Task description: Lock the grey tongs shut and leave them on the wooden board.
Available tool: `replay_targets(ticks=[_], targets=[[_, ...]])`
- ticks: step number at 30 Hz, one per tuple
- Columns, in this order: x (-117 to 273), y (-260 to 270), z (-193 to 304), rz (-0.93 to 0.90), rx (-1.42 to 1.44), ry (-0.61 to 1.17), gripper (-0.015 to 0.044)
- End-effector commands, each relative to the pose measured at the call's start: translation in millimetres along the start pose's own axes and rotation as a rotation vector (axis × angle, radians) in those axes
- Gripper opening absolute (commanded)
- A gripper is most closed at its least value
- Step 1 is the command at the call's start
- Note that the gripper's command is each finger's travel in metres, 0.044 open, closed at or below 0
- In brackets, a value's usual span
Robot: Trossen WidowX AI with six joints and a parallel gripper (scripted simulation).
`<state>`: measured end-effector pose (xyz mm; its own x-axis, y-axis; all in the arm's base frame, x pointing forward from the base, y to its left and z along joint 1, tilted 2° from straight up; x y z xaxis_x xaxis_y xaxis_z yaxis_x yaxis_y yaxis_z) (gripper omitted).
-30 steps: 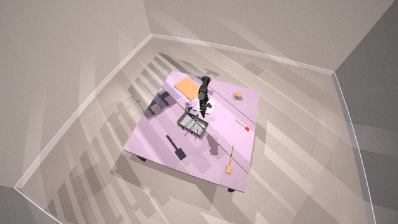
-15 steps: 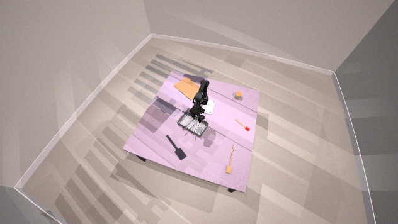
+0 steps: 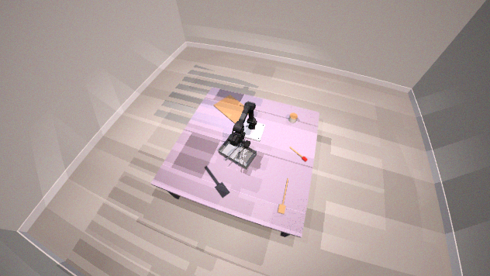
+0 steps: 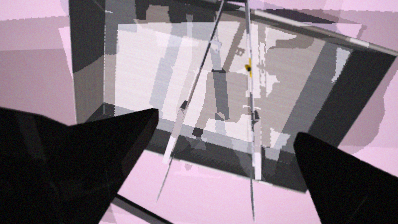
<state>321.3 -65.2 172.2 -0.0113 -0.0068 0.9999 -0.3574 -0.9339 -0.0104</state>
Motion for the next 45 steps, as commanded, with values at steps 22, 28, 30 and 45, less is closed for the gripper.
replay_targets(ticks=[22, 28, 30, 45], targets=[[-23, 3, 0, -0.010, 0.023, -0.012, 0.0440], [-33, 3, 1, -0.010, 0.023, -0.012, 0.0440], [-36, 3, 1, -0.010, 0.023, -0.012, 0.0440], [-61, 3, 1, -0.010, 0.023, -0.012, 0.0440]])
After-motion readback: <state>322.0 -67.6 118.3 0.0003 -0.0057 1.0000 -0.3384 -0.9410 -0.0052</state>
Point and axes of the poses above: the point midway between the two fingers, 35 mm back from their tips, its own x axis back along the fingers, its own y axis across the jaws, z = x × y, the point moved 3 cm from there along x, back along the fingers, and after that the axes turned 5 degrees about -x, right-handed, at the moved point
